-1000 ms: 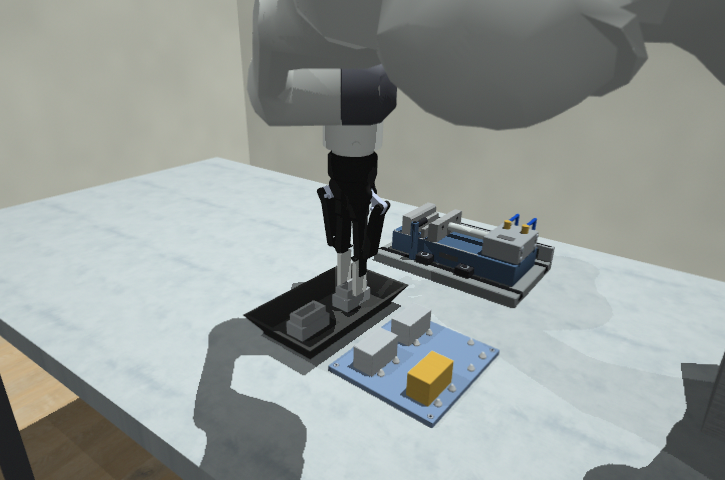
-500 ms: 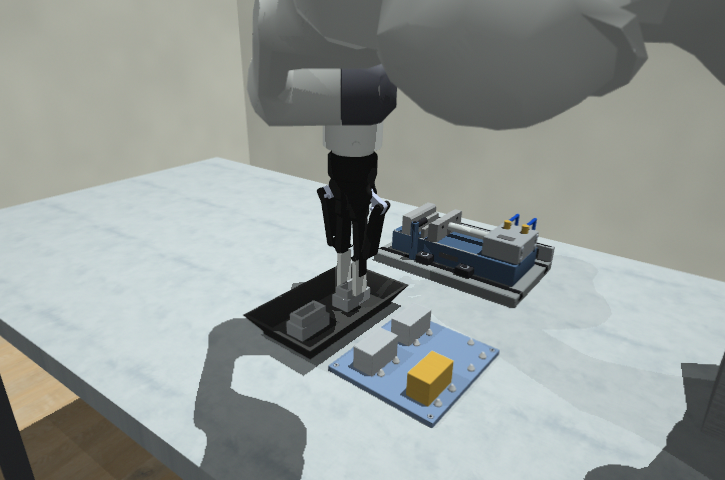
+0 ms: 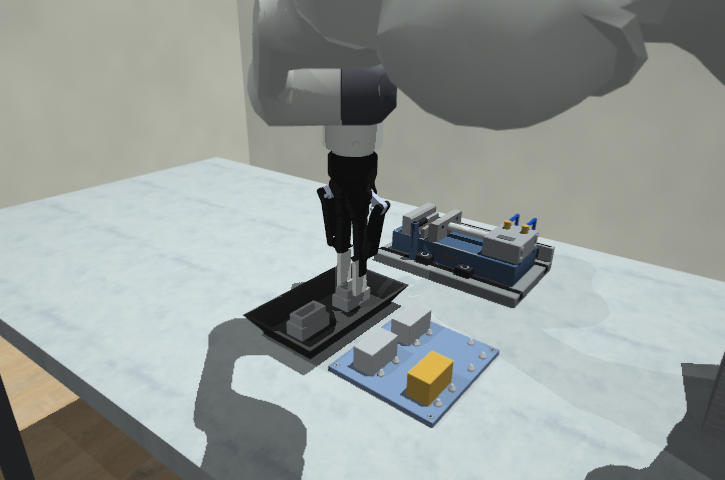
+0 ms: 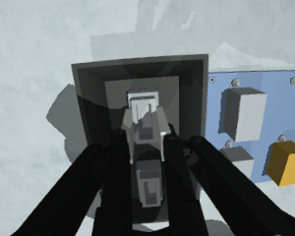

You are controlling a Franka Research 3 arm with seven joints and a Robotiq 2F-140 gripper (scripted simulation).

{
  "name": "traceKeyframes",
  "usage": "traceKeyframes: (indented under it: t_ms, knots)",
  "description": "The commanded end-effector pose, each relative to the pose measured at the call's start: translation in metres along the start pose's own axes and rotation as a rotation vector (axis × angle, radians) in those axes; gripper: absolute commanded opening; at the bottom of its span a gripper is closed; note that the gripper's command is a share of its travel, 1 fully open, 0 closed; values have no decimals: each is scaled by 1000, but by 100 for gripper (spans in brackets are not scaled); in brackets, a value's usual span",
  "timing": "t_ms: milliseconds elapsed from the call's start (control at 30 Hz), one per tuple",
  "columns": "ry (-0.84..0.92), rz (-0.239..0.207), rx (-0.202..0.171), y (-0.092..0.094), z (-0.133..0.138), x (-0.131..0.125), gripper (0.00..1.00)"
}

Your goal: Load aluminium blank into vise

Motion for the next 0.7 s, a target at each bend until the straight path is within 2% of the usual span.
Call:
traceKeyframes:
  t_ms: [0,100,133,667]
  knots:
    - [3,1,2,-1,-1,0,0]
    - [3,1,2,-1,-1,0,0]
    - [3,1,2,-1,-1,0,40]
    - [3,1,2,-1,-1,0,40]
Point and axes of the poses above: the point where the finger pads meet when closed, its own y axis back along the fingers, its own z axis across the jaws, x = y × z, the point moved 7 cm from there along y, back along the fingers, and after that the axes turned 7 degrees about -y, right-handed, at the moved point
